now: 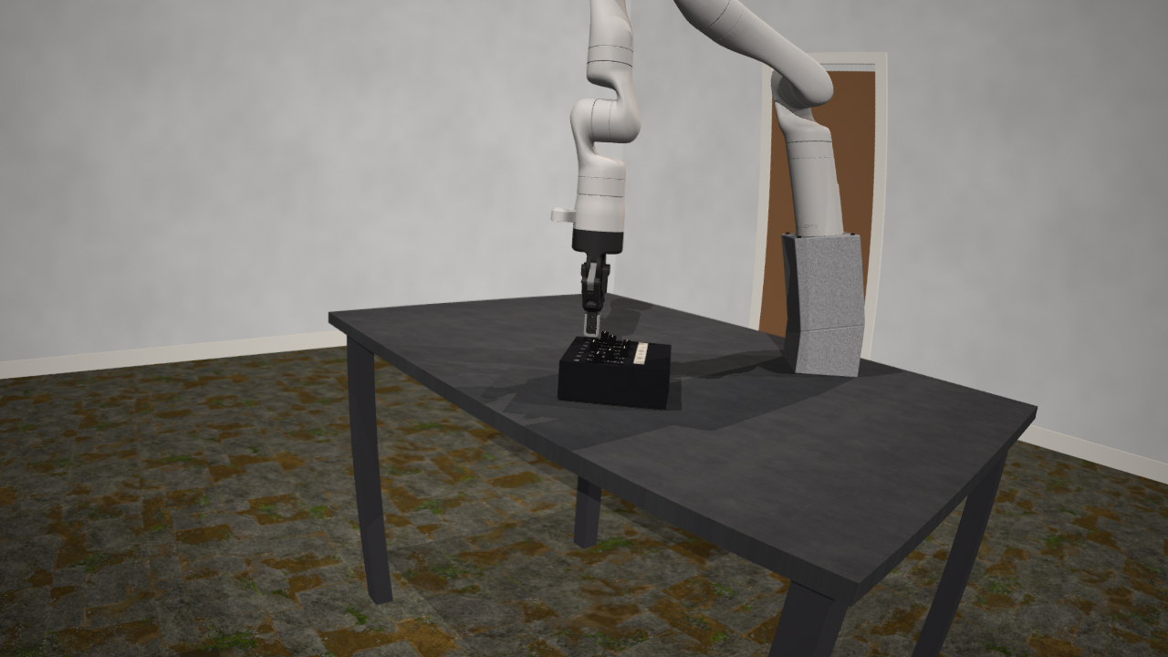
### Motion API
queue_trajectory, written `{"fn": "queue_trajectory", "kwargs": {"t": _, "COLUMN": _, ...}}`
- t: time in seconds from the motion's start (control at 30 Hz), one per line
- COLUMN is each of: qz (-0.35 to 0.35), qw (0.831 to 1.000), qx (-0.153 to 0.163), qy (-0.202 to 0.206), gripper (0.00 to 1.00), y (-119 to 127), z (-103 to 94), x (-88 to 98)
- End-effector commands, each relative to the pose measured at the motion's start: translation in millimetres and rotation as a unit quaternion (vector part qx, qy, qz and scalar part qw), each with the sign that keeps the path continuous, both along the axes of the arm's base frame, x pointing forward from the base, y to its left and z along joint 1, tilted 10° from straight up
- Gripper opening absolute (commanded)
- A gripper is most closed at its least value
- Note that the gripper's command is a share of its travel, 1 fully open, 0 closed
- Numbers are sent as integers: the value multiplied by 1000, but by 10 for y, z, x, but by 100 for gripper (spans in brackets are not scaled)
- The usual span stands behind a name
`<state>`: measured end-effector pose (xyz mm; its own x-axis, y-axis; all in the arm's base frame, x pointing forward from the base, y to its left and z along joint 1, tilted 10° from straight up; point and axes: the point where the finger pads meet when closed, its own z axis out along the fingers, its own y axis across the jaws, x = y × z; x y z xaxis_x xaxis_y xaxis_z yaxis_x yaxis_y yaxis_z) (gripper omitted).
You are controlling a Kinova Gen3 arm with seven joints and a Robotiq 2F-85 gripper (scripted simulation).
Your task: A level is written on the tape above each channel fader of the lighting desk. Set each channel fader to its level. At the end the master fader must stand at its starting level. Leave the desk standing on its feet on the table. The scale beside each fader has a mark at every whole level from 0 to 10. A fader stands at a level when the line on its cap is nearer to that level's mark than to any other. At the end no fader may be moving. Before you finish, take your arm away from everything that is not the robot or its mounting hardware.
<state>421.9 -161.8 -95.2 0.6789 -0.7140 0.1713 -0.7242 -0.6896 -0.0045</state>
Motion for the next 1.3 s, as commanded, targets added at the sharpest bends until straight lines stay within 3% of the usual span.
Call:
{"fn": "queue_trajectory", "kwargs": {"t": 0.0, "qz": -1, "qw": 1000, "qx": 0, "qy": -1, "gripper": 0, "y": -8, "z": 9, "x": 4}}
{"fn": "queue_trajectory", "kwargs": {"t": 0.67, "qz": -1, "qw": 1000, "qx": 0, "qy": -1, "gripper": 0, "y": 39, "z": 387, "x": -43}}
{"fn": "queue_trajectory", "kwargs": {"t": 1.27, "qz": -1, "qw": 1000, "qx": 0, "qy": -1, "gripper": 0, "y": 41, "z": 401, "x": -45}}
